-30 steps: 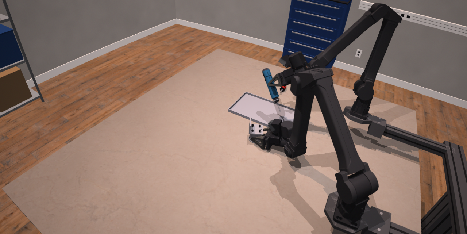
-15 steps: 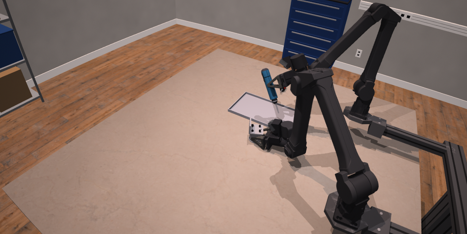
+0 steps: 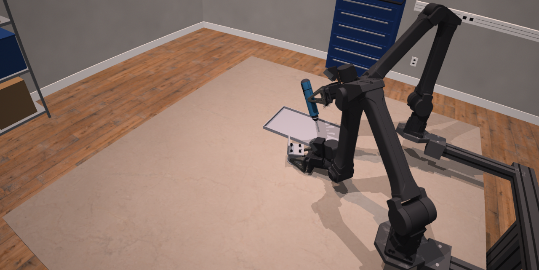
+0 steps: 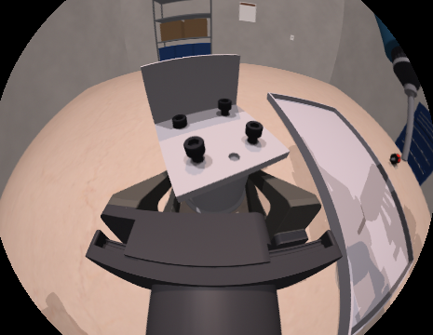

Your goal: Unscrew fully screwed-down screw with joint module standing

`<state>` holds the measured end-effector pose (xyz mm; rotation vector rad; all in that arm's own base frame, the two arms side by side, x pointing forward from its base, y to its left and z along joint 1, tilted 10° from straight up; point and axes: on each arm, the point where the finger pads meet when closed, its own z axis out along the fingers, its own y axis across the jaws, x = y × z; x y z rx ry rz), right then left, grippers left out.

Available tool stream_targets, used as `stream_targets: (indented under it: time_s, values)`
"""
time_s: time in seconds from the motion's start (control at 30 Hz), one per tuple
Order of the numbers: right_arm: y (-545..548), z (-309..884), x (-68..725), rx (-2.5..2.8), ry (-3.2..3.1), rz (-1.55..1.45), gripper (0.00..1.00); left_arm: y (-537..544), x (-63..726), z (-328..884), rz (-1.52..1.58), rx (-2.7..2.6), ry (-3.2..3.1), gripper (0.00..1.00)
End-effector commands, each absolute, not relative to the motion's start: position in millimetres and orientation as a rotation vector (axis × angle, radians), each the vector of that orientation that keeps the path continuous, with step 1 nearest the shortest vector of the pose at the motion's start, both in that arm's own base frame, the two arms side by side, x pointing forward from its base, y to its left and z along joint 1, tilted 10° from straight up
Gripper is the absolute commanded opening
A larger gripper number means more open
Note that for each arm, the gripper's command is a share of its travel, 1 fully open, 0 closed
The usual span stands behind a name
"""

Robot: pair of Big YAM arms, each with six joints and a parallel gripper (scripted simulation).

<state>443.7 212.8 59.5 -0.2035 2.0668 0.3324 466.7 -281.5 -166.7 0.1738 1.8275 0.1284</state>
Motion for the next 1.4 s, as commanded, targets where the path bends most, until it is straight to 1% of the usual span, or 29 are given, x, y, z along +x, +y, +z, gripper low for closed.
stream_targets:
  time_s: [0.0,0.1,0.27,0.33,0.43,0.53,0.67,0.83,0.9,1.0,1.1,1.23,1.37]
  values:
    - [238,87,447,-0.282,1.956,0.363,0.42,-286,471,-162,0.120,0.167,1.814,0.59]
    - [252,91,450,-0.322,1.921,0.371,0.42,-286,471,-162,0.120,0.167,1.814,0.59]
    - [241,104,457,-0.292,1.899,0.362,0.42,-286,471,-162,0.120,0.167,1.814,0.59]
    - [252,93,436,-0.347,1.905,0.373,0.42,-286,471,-162,0.120,0.167,1.814,0.59]
    - [269,100,441,-0.382,1.861,0.385,0.42,-286,471,-162,0.120,0.167,1.814,0.59]
    - [272,98,425,-0.422,1.841,0.387,0.42,-286,471,-162,0.120,0.167,1.814,0.59]
    - [291,104,427,-0.468,1.790,0.398,0.42,-286,471,-162,0.120,0.167,1.814,0.59]
    - [281,117,434,-0.438,1.770,0.388,0.42,-286,471,-162,0.120,0.167,1.814,0.59]
    - [290,105,413,-0.491,1.774,0.399,0.42,-286,471,-162,0.120,0.167,1.814,0.59]
    - [306,111,416,-0.520,1.729,0.409,0.42,-286,471,-162,0.120,0.167,1.814,0.59]
    - [308,114,400,-0.554,1.699,0.413,0.42,-286,471,-162,0.120,0.167,1.814,0.59]
    - [326,118,398,-0.594,1.649,0.422,0.42,-286,471,-162,0.120,0.167,1.814,0.59]
    - [316,130,406,-0.564,1.633,0.410,0.42,-286,471,-162,0.120,0.167,1.814,0.59]
